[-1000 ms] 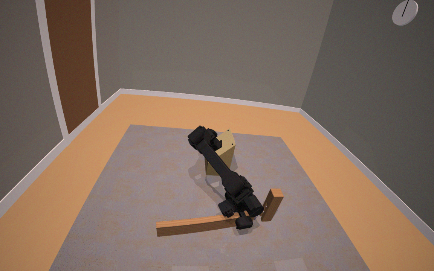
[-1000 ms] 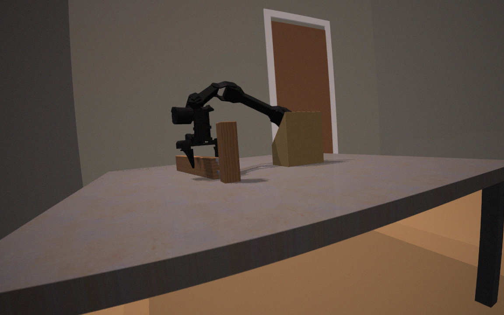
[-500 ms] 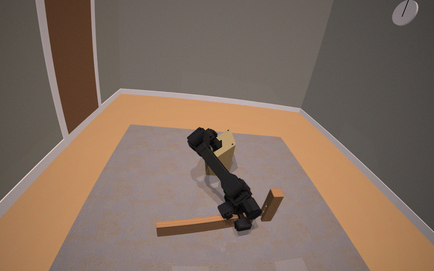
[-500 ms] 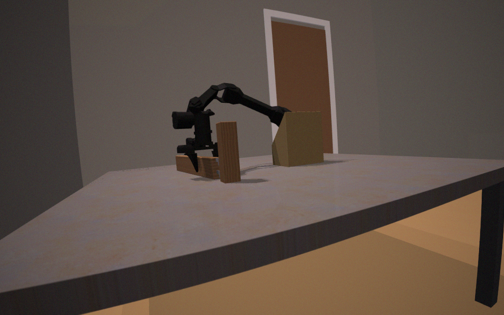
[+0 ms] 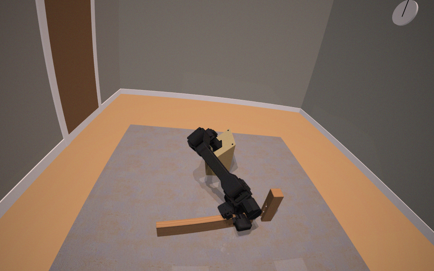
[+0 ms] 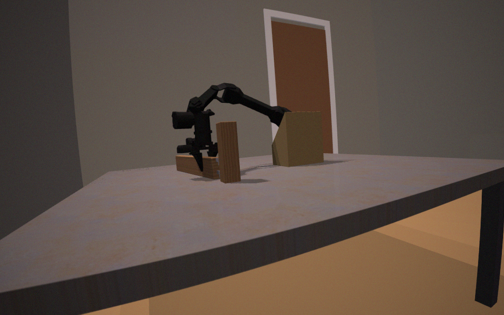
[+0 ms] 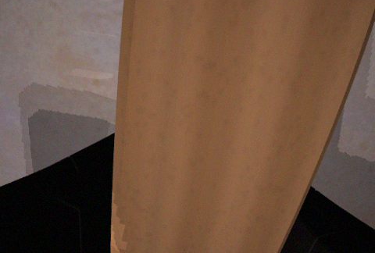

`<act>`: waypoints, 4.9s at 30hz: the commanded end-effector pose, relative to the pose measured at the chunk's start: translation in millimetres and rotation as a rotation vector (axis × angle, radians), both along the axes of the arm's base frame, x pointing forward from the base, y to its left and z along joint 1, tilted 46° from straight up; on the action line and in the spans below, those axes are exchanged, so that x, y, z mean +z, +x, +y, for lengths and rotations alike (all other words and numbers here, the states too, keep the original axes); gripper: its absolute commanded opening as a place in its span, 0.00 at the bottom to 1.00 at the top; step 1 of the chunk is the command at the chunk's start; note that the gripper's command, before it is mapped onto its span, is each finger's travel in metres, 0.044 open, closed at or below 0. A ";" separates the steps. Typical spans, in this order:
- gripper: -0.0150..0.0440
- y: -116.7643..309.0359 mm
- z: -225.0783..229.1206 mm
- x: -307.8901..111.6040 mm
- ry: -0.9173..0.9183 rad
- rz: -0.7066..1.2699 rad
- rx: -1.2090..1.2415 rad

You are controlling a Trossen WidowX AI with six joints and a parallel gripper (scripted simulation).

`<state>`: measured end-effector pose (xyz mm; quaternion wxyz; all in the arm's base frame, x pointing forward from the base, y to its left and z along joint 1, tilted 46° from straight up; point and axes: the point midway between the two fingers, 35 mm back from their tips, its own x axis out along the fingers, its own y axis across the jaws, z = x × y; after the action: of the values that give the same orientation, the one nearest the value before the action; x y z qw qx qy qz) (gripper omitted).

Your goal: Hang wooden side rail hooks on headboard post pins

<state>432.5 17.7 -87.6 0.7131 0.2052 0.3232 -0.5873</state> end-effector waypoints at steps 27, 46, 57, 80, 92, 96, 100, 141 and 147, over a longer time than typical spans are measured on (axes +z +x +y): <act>0.25 -13.7 -1.6 -0.3 0.015 -0.122 -0.121; 0.25 -22.0 -2.6 -0.8 0.015 -0.124 -0.123; 0.25 -26.8 -3.1 -1.0 0.015 -0.123 -0.123; 0.25 -36.8 -4.2 -1.5 0.015 -0.123 -0.123; 0.25 -34.8 -3.9 -2.3 0.014 -0.120 -0.119; 0.25 -34.9 -3.5 -1.9 0.015 -0.123 -0.123; 0.25 -34.9 -3.0 -1.4 0.015 -0.123 -0.123; 0.25 -35.6 1.9 3.4 0.016 -0.123 -0.123; 0.25 -35.7 2.6 4.1 0.016 -0.123 -0.123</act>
<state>395.2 13.7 -87.2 0.6897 0.2597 0.2730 -0.6183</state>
